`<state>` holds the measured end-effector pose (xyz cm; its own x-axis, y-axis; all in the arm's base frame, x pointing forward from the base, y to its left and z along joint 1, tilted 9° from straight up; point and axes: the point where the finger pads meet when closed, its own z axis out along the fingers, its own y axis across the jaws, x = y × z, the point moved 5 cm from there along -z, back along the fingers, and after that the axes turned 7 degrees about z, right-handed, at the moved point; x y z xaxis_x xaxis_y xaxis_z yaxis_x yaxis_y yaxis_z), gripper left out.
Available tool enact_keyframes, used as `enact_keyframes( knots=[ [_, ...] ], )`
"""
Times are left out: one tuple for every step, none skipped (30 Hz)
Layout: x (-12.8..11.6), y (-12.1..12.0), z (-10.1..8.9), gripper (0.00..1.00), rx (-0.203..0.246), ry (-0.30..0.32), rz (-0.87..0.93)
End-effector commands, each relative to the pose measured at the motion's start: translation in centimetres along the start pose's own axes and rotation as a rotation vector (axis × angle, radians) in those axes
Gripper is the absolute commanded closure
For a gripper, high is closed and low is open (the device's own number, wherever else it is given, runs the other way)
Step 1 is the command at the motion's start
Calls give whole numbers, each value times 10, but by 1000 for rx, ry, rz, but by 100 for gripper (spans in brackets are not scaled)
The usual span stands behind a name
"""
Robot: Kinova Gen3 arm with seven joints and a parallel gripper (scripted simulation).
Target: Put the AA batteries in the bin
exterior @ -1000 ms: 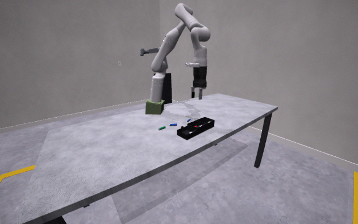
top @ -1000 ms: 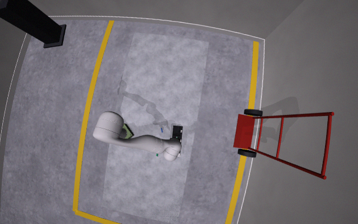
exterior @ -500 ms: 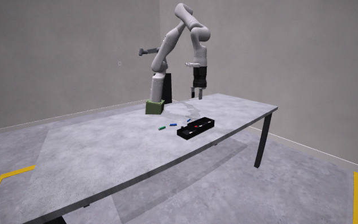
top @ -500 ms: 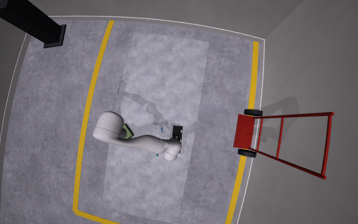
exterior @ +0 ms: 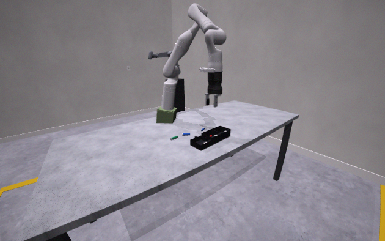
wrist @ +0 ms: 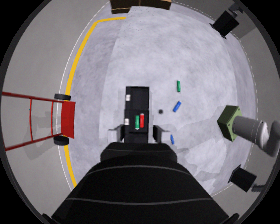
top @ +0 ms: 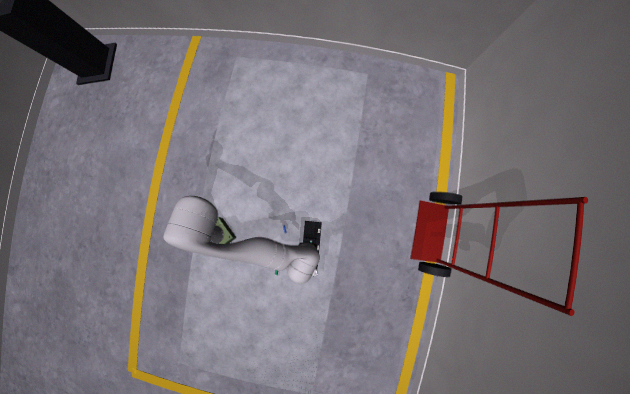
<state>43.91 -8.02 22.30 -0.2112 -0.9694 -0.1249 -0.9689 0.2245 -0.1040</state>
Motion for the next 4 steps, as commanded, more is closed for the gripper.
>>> enact_keyframes(
  knots=[
    [0, 0, -1, 0, 2, 0, 0],
    [0, 0, -1, 0, 2, 0, 0],
    [0, 0, -1, 0, 2, 0, 0],
    [0, 0, -1, 0, 2, 0, 0]
  ],
)
